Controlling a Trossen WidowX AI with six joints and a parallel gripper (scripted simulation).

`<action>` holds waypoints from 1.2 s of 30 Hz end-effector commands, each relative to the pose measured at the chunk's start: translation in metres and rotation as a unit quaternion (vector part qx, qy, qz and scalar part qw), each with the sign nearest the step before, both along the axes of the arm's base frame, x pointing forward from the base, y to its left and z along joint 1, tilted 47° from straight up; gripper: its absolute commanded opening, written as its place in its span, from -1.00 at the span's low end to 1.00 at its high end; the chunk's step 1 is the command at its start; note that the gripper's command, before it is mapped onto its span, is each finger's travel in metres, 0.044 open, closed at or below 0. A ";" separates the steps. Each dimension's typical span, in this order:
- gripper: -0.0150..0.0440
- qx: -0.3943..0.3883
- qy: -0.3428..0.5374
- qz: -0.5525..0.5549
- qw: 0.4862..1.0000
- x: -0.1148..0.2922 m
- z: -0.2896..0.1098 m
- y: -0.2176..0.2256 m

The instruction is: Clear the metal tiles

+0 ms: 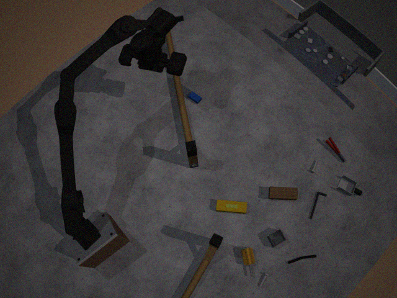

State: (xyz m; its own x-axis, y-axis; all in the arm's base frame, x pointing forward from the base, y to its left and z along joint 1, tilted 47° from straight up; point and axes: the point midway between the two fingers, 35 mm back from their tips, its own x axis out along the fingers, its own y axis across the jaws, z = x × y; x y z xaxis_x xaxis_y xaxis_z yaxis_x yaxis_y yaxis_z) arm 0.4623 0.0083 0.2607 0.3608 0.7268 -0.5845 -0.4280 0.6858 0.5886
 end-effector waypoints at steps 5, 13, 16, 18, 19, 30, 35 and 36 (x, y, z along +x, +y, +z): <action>-0.49 0.000 -0.005 0.002 1.000 -0.005 0.007 0.000; -0.49 -0.001 -0.002 0.000 1.000 0.001 -0.003 0.010; -0.49 -0.001 0.000 0.000 1.000 0.004 -0.007 0.014; -0.49 -0.001 0.000 -0.001 1.000 0.005 -0.010 0.017; -0.49 -0.002 0.001 -0.001 1.000 0.006 -0.012 0.018; -0.49 -0.002 0.005 -0.004 1.000 0.013 -0.027 0.033; -0.49 -0.002 0.006 -0.005 1.000 0.016 -0.034 0.040; -0.49 -0.002 0.007 -0.005 1.000 0.017 -0.035 0.041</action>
State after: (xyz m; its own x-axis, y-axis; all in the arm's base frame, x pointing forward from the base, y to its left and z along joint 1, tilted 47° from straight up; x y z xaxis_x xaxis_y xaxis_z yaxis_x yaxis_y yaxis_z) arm 0.4777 0.0457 0.2305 0.3598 0.7244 -0.5881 -0.4214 0.6885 0.5903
